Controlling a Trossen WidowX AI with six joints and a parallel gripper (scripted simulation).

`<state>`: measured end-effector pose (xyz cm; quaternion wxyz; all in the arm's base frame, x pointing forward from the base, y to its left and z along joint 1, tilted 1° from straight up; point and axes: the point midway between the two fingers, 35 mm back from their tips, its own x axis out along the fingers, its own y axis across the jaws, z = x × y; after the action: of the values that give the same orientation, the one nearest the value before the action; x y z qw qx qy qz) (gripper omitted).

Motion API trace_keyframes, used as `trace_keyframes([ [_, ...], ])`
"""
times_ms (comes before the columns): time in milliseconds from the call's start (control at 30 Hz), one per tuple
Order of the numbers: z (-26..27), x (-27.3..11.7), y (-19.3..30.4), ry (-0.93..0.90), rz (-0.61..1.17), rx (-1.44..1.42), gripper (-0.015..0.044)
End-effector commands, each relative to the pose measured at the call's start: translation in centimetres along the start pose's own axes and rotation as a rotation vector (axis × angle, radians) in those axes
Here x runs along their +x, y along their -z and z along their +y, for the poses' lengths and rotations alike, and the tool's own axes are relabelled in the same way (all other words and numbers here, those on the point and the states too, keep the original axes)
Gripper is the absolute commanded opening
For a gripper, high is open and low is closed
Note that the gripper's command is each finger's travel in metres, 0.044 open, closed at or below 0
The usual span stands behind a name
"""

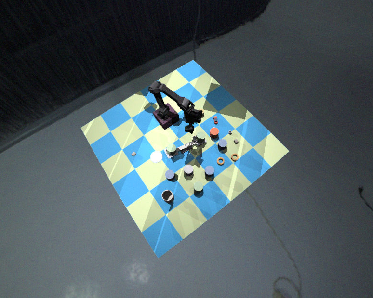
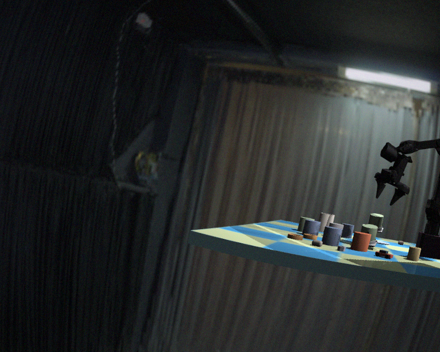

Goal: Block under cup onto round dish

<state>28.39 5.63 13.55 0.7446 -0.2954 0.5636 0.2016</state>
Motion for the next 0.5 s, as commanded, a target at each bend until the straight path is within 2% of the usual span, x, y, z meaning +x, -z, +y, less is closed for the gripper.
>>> trace_keyframes([
  [0,0.2,1.5,-1.3,-0.056,0.034,-0.124,0.0440],
  [467,1.0,7.5,-4.9,-0.246,0.104,-0.545,0.0440],
])
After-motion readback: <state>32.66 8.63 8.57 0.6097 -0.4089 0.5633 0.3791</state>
